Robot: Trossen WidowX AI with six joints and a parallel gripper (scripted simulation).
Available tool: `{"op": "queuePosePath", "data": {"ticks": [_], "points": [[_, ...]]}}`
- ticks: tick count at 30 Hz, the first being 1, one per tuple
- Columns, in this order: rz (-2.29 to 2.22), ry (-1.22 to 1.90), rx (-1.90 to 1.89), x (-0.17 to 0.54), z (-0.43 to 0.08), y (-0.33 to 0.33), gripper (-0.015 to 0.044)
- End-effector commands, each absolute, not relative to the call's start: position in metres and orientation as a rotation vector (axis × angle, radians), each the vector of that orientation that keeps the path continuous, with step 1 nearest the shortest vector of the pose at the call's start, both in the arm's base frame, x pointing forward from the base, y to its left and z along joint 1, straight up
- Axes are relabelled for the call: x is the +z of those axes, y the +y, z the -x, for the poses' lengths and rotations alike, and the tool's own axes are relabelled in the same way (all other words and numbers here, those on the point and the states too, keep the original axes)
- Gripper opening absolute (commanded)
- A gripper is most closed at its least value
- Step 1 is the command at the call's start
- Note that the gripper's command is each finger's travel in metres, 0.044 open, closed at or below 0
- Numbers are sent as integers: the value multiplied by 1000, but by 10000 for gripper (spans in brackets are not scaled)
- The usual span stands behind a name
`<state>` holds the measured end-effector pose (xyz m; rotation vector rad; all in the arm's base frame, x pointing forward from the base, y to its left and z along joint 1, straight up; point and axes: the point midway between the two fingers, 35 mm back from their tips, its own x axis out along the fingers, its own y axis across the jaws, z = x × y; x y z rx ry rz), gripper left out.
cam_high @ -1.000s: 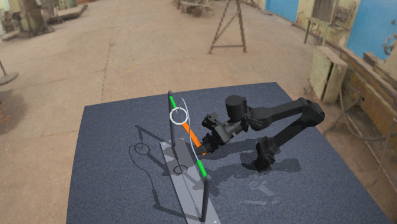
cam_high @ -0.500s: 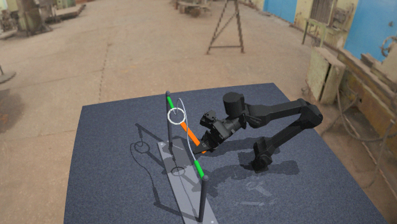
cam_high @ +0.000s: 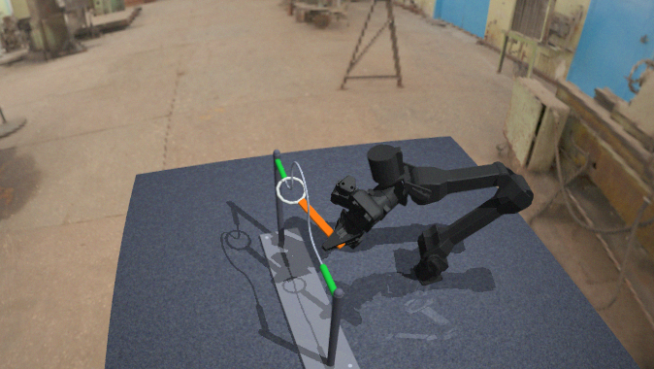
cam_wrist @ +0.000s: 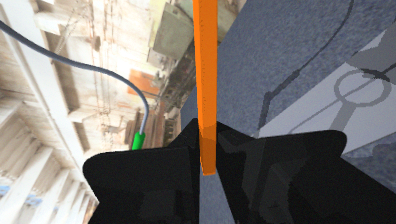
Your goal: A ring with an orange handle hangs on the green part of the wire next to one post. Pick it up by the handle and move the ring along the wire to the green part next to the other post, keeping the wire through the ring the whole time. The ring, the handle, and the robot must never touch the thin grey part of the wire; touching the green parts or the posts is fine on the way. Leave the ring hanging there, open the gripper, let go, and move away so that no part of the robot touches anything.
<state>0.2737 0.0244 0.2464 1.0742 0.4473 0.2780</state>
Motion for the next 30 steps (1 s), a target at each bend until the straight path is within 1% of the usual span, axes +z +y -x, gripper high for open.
{"op": "queuePosePath", "data": {"ticks": [1,16,30], "points": [[-1094,452,302,258,-271,25,-150],[-1241,506,372,283,-263,29,-150],[-1279,509,375,290,-263,31,-150]]}}
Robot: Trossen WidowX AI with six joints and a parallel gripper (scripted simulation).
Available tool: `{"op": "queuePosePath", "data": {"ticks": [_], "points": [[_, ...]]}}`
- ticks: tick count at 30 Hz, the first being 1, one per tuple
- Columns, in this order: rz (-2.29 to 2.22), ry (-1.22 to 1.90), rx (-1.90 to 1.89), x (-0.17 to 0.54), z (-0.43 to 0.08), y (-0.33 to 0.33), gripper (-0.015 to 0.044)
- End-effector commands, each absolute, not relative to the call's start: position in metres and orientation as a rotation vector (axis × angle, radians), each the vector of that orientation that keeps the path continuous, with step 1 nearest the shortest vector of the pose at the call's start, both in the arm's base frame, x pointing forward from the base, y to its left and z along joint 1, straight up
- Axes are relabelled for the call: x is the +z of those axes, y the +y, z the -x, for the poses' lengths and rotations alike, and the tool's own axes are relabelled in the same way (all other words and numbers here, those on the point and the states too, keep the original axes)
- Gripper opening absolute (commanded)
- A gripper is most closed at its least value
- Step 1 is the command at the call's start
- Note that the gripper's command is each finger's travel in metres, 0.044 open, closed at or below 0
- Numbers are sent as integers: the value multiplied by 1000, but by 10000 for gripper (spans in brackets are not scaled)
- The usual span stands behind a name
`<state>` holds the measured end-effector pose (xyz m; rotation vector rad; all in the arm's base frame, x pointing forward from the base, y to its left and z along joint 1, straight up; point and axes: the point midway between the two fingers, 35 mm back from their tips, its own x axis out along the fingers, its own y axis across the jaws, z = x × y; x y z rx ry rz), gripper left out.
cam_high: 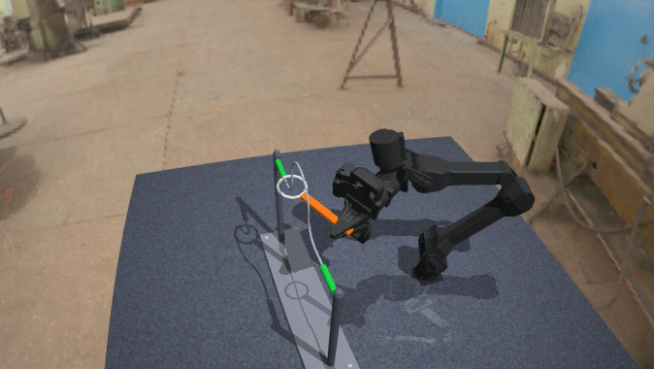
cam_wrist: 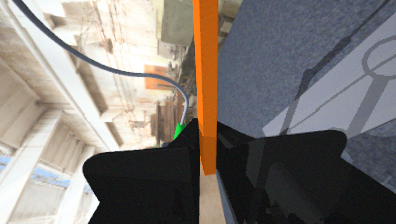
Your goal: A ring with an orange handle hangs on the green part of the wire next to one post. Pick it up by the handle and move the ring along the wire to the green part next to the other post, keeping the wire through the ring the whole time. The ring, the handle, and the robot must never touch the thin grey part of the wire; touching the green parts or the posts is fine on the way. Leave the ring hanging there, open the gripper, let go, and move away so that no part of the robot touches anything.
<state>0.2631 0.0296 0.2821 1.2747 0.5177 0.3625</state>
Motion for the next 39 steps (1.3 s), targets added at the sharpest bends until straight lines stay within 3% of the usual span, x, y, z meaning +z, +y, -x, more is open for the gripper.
{"op": "queuePosePath", "data": {"ticks": [1,39], "points": [[-1282,509,375,290,-263,31,-150],[-1392,520,382,314,-262,33,-150]]}}
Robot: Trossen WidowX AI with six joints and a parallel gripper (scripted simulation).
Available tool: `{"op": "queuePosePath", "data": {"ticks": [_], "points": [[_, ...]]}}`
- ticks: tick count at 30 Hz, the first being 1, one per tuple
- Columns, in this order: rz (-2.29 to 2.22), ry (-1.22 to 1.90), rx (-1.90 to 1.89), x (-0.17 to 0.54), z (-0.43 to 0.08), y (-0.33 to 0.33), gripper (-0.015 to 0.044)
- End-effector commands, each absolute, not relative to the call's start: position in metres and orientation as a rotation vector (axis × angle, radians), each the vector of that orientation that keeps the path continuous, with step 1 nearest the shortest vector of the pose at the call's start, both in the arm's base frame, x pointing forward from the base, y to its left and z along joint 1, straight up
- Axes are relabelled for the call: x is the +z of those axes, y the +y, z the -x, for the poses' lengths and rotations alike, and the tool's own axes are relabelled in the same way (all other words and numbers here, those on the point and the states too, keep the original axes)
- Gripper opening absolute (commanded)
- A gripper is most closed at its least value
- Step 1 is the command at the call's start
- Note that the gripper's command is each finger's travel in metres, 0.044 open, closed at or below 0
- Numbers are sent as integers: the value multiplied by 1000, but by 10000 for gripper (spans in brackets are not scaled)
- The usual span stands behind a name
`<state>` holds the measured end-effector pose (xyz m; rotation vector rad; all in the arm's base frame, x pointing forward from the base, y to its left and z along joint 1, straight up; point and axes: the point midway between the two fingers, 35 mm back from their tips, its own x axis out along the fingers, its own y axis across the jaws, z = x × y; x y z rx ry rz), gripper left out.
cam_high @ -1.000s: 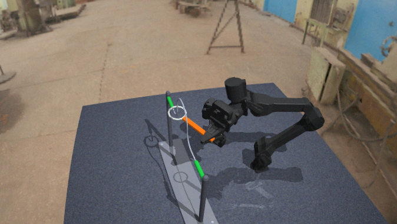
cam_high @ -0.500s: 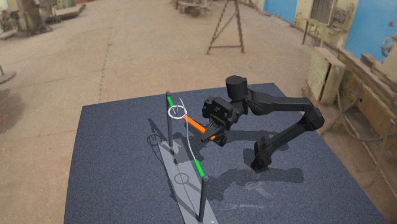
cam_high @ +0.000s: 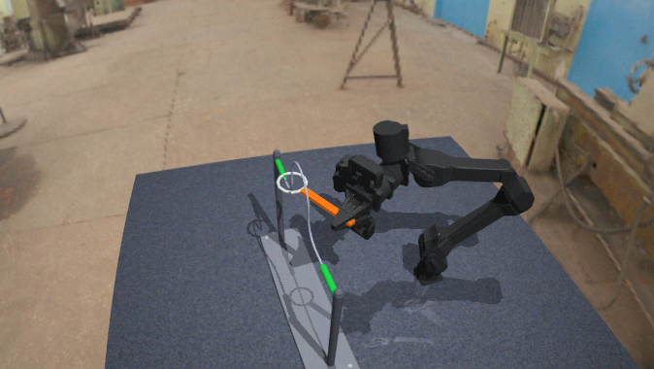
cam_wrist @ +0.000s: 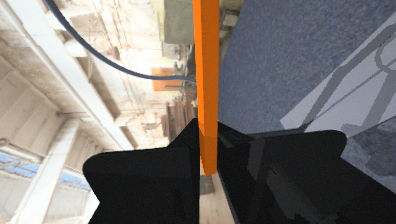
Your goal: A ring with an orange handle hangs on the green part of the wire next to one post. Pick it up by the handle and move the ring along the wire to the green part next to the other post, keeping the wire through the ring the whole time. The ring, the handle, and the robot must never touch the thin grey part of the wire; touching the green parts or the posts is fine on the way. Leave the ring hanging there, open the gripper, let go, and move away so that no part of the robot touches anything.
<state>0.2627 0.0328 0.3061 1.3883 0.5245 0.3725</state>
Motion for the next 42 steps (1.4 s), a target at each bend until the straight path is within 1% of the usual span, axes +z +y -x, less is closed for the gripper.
{"op": "queuePosePath", "data": {"ticks": [1,42], "points": [[-1393,521,381,314,-262,33,-150],[-1367,541,350,323,-262,33,-150]]}}
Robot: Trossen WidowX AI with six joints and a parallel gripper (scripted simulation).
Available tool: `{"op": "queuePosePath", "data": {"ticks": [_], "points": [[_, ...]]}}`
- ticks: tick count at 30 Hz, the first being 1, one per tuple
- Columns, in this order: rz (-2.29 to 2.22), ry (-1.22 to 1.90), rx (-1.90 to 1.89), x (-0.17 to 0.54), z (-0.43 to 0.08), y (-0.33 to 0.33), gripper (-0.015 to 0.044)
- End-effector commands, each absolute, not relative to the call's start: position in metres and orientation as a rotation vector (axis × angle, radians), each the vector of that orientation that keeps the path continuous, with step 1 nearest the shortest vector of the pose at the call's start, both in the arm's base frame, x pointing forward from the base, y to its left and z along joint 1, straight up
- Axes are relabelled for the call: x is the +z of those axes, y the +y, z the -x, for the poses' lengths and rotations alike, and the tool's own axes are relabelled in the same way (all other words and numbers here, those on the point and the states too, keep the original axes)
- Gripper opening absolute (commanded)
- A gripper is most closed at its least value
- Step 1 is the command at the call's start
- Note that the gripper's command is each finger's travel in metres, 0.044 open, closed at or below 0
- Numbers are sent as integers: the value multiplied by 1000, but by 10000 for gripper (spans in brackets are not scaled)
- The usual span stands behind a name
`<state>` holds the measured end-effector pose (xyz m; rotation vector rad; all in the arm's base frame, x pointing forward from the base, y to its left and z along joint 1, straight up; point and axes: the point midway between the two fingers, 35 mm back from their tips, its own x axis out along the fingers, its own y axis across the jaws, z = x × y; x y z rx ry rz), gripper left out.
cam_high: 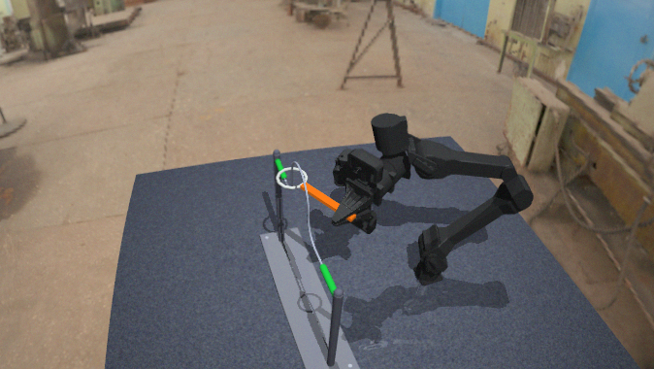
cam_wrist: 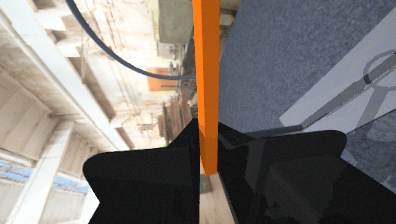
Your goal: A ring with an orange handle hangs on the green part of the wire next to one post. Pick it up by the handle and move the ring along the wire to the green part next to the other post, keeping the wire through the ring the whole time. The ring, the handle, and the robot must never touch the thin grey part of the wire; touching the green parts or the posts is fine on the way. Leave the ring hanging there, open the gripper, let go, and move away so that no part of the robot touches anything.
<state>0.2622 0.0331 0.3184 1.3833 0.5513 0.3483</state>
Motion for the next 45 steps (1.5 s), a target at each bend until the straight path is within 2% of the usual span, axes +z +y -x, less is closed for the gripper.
{"op": "queuePosePath", "data": {"ticks": [1,45], "points": [[-1367,541,350,323,-262,33,-150],[-1190,548,293,317,-263,31,-150]]}}
